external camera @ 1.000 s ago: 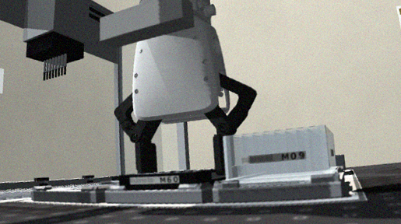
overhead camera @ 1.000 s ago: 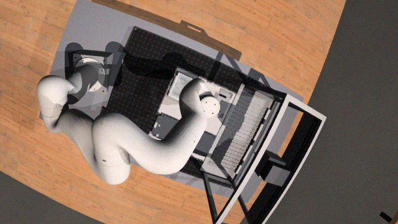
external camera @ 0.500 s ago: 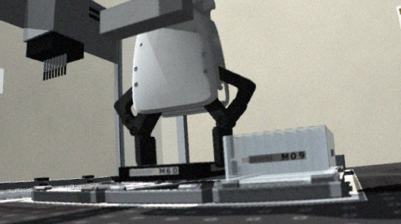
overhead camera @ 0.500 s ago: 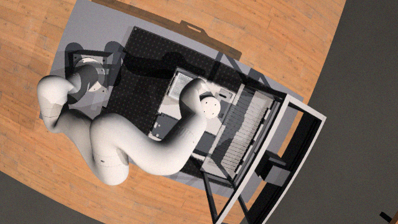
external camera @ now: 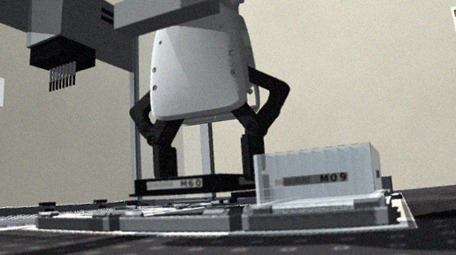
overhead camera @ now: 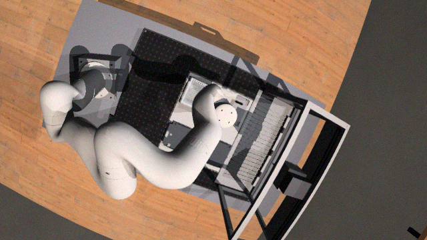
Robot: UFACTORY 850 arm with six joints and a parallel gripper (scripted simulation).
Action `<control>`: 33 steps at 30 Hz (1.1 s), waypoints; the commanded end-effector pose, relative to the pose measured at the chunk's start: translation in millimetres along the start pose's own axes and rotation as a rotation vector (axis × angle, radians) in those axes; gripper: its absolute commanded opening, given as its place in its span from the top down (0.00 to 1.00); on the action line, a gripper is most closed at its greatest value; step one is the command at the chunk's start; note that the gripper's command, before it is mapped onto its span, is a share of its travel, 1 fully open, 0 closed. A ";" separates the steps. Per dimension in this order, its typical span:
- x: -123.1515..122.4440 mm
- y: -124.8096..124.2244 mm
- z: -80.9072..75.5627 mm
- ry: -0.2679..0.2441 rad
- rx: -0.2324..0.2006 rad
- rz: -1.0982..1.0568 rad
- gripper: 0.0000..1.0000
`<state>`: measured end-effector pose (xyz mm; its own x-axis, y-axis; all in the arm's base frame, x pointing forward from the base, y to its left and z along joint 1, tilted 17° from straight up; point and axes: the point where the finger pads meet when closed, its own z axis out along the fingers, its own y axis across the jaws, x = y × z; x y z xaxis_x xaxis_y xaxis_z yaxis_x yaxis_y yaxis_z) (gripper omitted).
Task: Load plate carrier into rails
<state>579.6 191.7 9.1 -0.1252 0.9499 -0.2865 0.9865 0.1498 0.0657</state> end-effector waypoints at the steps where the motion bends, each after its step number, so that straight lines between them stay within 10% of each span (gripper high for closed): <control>1: 0.3 1.3 -4.3 0.001 -0.003 0.000 1.00; 33: 0.3 1.3 -38.4 0.001 -0.003 0.000 1.00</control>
<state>576.4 200.3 39.1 -0.1252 0.9499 -0.2865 0.9865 0.1498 0.0657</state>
